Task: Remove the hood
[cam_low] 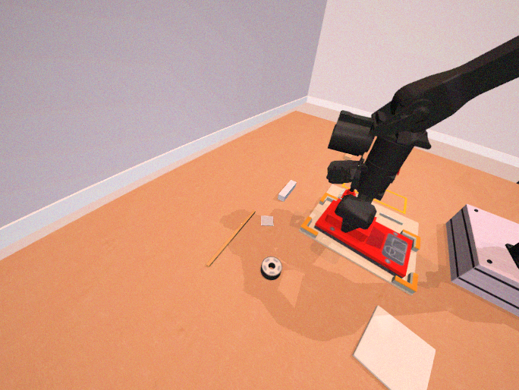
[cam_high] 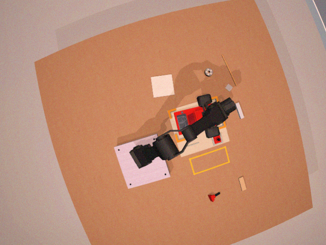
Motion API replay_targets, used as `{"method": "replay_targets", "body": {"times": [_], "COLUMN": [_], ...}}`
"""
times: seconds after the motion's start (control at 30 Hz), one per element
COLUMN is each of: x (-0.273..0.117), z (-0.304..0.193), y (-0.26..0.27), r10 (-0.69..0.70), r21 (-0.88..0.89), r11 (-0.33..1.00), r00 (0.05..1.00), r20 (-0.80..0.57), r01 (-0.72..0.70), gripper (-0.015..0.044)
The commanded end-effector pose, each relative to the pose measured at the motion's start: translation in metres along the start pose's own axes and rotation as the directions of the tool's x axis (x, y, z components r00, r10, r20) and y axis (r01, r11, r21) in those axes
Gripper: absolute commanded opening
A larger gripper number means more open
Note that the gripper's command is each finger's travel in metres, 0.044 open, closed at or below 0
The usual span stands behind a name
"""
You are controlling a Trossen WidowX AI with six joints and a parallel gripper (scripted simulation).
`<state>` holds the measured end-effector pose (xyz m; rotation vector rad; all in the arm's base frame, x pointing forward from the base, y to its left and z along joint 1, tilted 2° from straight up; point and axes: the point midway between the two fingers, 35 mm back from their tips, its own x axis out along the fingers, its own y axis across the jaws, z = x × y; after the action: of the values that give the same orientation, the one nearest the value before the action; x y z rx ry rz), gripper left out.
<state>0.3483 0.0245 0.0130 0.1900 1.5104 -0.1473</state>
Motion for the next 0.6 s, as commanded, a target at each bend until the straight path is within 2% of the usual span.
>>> {"method": "replay_targets", "body": {"times": [0.0,0.03,0.13,0.47,0.57], "x": [0.0020,0.0025,0.0010,0.0010,0.0004], "z": [0.0002,0.0001,0.0000,0.0000,0.0000], "y": [-0.0008,-0.0008,0.0000,0.0000,0.0000], "r10": [-0.006,-0.006,0.000,0.000,0.000], "r21": [0.005,0.005,0.000,0.000,0.000], "r11": [1.000,1.000,1.000,1.000,1.000], "r00": [1.000,1.000,1.000,1.000,1.000], "r20": [0.002,0.002,0.000,0.000,0.000], "r01": [0.006,0.006,0.000,0.000,0.000], "gripper": [0.0440,0.0440,0.0361,0.0295,0.0216]}}
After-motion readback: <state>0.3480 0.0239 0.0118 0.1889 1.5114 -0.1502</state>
